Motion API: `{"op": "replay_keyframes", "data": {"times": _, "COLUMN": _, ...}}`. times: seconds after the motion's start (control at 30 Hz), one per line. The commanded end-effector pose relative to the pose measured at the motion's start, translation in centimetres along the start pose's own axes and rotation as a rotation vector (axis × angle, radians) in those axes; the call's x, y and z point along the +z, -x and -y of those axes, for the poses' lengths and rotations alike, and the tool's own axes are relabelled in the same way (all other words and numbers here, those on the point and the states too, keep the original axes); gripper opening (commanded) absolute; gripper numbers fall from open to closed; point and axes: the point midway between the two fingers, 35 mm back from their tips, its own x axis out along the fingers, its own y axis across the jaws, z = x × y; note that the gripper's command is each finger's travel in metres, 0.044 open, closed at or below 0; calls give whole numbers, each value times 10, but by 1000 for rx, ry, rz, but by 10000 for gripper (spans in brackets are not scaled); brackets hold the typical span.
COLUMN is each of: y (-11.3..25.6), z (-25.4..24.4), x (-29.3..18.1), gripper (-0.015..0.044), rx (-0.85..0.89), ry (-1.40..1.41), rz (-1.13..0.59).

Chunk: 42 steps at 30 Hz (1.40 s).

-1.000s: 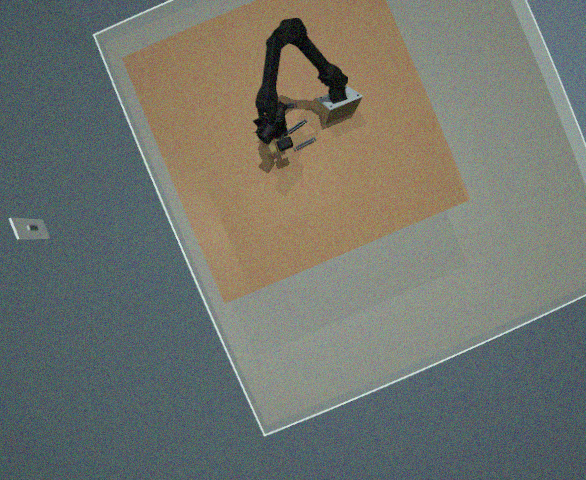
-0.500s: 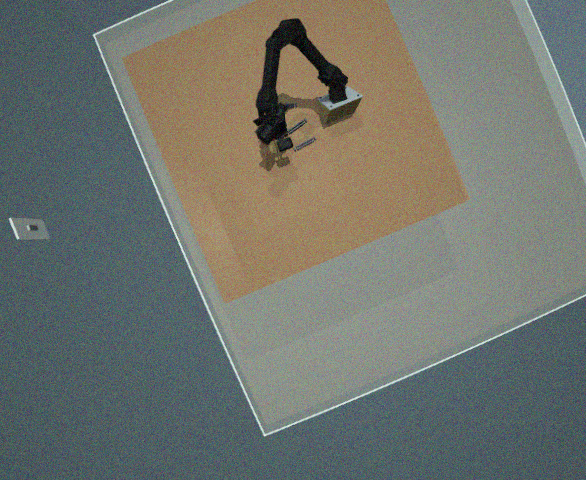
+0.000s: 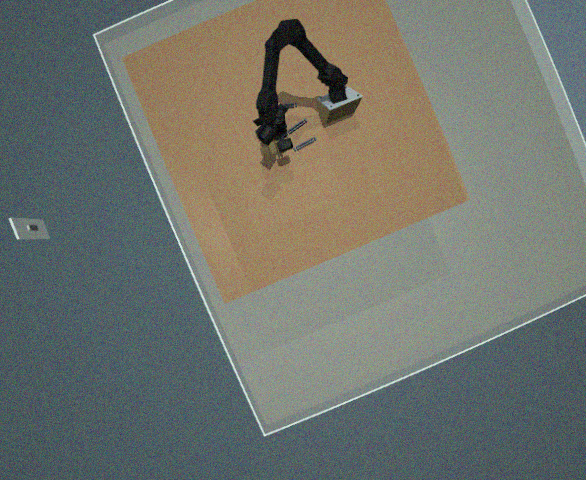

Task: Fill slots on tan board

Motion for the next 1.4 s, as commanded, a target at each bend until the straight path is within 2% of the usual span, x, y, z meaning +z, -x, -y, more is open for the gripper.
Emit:
{"op": "replay_keyframes", "data": {"times": 0.0, "y": -3, "z": 0, "x": -1, "gripper": 0, "rx": -4, "ry": 9, "rz": 0}}
{"op": "replay_keyframes", "data": {"times": 1.37, "y": -21, "z": 0, "x": 0, "gripper": 0, "rx": -1, "ry": 0, "rz": -1}}
